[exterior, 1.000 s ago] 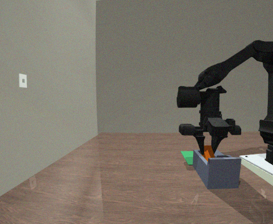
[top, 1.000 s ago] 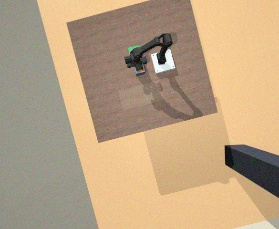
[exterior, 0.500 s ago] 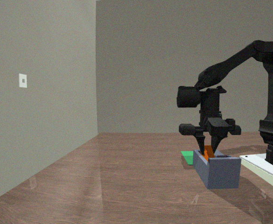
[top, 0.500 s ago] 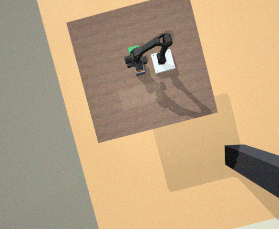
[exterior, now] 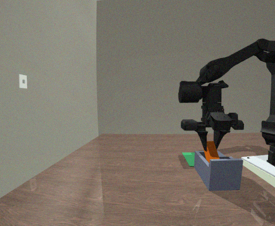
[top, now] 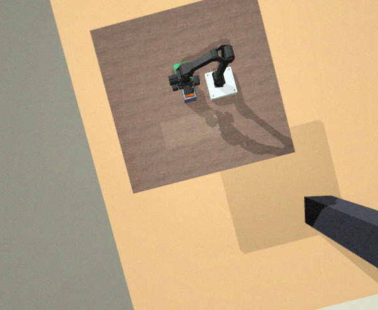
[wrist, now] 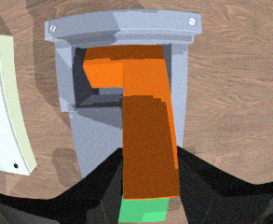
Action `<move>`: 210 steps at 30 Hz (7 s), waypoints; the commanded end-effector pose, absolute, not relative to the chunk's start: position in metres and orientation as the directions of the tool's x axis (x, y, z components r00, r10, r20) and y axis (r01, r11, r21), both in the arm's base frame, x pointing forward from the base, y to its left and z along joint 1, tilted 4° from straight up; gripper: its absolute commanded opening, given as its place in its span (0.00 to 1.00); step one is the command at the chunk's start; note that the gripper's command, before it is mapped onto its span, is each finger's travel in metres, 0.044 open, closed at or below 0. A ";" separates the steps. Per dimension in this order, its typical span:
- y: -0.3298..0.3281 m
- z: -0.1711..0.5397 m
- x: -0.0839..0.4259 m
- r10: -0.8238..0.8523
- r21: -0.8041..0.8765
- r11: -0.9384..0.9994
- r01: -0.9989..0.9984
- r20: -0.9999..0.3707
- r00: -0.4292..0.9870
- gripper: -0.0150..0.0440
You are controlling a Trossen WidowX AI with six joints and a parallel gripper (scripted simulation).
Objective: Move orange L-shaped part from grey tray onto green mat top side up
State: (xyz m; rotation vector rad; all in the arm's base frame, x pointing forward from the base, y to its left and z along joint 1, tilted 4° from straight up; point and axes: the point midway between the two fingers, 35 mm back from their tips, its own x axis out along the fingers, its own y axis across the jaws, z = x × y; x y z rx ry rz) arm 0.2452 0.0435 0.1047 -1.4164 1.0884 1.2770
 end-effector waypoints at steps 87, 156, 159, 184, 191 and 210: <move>-0.099 0.177 0.256 -0.045 -0.068 -0.196 -0.978 -0.996 0.078 0.25; -0.124 0.096 0.264 -0.047 -0.068 -0.196 -0.978 -0.996 0.078 0.25; -0.124 0.096 0.265 -0.047 -0.068 -0.196 -0.978 -0.996 0.078 0.25; -0.124 0.109 0.265 -0.049 -0.067 -0.193 -0.979 -0.996 0.078 0.79; -0.120 0.182 0.258 -0.047 -0.068 -0.196 -0.978 -0.996 0.078 0.93; -0.121 0.182 0.260 -0.057 -0.082 -0.195 -0.977 -0.994 0.095 0.93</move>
